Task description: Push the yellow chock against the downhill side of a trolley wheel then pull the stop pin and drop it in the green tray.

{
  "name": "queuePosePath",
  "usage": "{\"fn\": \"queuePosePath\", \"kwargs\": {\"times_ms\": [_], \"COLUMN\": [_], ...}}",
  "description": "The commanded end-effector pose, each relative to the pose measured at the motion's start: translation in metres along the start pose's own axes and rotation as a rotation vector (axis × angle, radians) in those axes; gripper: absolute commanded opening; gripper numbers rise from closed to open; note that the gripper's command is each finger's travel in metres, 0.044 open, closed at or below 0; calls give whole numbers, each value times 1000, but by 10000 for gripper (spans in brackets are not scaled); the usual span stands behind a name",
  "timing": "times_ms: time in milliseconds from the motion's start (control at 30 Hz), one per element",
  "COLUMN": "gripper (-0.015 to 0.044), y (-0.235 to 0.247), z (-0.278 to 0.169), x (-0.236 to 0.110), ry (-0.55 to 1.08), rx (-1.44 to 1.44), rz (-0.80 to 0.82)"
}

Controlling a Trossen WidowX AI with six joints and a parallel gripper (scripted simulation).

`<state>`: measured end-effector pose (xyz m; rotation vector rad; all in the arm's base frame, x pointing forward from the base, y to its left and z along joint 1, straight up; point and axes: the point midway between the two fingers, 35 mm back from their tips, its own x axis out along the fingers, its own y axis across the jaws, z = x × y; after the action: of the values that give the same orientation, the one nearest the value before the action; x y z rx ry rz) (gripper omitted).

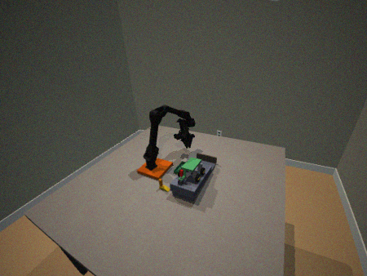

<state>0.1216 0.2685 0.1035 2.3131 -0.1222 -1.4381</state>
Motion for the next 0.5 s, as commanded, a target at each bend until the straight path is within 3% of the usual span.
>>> {"fn": "queuePosePath", "kwargs": {"times_ms": [0, 467], "gripper": [190, 190], "y": [18, 84], "z": [-17, -64], "x": [6, 26], "ry": [-44, -161], "rx": [252, 1097], "rz": [-10, -1]}}
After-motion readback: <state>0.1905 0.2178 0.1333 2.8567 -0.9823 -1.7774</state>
